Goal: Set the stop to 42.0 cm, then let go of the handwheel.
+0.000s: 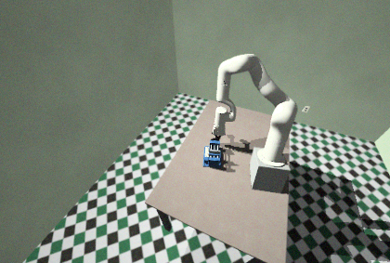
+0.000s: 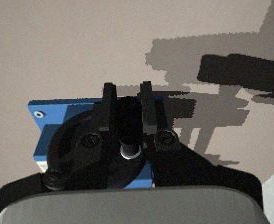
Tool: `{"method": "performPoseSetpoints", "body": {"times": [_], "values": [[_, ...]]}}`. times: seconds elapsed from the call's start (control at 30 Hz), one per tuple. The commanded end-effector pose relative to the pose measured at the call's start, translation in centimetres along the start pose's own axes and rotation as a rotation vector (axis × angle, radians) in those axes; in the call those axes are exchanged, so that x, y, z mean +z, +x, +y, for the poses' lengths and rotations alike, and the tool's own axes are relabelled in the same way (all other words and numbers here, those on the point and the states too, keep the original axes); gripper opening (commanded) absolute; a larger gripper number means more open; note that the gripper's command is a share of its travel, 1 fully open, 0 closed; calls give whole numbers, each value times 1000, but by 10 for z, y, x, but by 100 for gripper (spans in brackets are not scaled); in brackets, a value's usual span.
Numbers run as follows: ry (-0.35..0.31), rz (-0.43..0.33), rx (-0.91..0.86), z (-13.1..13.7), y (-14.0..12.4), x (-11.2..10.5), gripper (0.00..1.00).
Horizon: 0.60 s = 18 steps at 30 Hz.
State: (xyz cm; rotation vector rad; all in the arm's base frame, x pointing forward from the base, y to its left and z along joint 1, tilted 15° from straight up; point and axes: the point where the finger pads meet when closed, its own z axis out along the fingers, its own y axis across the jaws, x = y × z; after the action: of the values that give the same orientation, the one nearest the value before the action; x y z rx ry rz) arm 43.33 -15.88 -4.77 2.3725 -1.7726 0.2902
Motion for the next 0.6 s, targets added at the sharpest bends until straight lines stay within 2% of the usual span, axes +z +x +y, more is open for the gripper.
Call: {"method": "performPoseSetpoints", "body": {"times": [0.0, 0.57], "values": [[0, 1, 0, -1, 0, -3, 6], [0, 1, 0, -4, 0, -9, 6]]}}
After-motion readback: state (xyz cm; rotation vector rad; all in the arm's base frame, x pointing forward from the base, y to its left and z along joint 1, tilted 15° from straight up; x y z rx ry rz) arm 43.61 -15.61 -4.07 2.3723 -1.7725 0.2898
